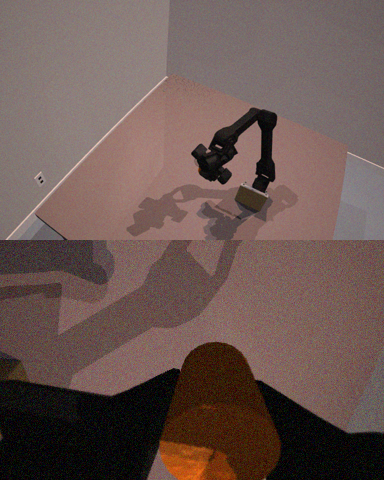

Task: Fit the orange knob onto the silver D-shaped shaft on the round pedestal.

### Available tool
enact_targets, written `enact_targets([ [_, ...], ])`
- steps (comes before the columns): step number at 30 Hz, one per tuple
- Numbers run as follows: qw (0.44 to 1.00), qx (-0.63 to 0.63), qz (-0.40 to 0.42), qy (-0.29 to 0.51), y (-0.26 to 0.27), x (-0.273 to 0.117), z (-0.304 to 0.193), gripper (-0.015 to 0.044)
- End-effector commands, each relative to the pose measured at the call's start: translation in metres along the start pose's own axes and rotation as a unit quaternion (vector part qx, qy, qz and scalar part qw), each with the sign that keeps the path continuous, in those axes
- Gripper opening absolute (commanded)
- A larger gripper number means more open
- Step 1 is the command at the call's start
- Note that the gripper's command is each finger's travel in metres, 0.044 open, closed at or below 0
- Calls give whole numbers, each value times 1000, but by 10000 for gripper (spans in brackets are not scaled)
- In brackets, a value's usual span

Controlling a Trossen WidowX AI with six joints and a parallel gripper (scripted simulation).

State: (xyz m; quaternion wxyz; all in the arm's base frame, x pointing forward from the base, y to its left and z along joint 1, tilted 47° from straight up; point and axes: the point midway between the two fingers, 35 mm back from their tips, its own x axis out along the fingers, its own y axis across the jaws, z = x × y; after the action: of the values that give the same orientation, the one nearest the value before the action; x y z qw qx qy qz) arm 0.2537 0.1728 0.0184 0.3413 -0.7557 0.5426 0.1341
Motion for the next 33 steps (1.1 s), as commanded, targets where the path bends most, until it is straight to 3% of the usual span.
enact_targets([
  [1, 998, 6, -56, -6, -6, -14, -2, 0],
  [20, 966, 6, -257, -6, -22, -49, -8, 0],
  [33, 960, 6, -281, -6, -21, -49, -8, 0],
])
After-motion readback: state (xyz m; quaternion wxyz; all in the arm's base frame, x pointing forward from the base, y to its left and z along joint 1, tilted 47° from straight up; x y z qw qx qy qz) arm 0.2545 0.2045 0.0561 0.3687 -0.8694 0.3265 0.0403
